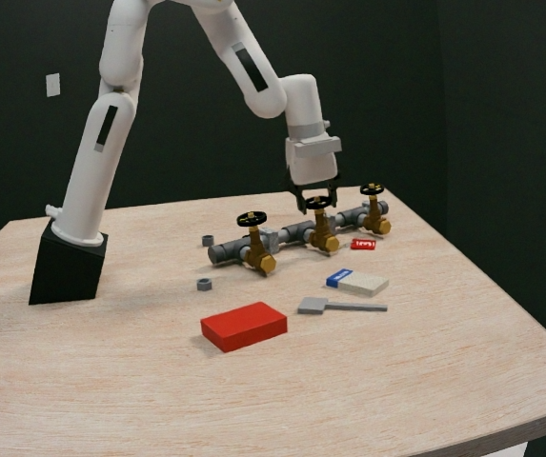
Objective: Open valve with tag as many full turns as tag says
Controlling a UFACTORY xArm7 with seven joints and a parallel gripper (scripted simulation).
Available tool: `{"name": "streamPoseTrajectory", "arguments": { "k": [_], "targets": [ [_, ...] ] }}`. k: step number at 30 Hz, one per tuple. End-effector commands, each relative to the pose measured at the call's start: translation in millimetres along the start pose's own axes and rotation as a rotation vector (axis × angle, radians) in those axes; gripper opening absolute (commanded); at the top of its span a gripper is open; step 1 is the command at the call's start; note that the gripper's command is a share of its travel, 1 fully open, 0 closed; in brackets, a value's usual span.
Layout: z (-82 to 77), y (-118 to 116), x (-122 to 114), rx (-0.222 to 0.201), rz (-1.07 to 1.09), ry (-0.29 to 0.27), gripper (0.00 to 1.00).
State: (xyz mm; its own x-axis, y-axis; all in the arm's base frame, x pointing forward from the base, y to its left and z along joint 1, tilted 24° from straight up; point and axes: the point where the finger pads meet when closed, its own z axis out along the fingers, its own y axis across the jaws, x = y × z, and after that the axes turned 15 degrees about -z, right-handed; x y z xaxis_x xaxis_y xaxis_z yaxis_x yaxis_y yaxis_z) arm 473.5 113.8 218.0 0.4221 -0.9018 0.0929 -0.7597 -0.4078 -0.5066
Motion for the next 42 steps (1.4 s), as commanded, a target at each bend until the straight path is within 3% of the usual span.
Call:
{"name": "streamPoseTrajectory", "arguments": {
  "k": [1,15,30,32,33,42],
  "targets": [
    [-1.3,-1.9,0.2,0.004,-0.037,0.001,0.00],
    [-1.3,-1.9,0.2,0.004,-0.399,0.002,0.00],
    [-1.3,-1.9,0.2,-0.002,-1.193,0.013,0.00],
    [-1.3,-1.9,0.2,-0.002,-1.193,0.013,0.00],
    [-1.3,-1.9,0.2,0.003,-1.344,0.005,0.00],
    [-1.3,-1.9,0.2,-0.017,-1.775,0.028,0.00]
  ]
}}
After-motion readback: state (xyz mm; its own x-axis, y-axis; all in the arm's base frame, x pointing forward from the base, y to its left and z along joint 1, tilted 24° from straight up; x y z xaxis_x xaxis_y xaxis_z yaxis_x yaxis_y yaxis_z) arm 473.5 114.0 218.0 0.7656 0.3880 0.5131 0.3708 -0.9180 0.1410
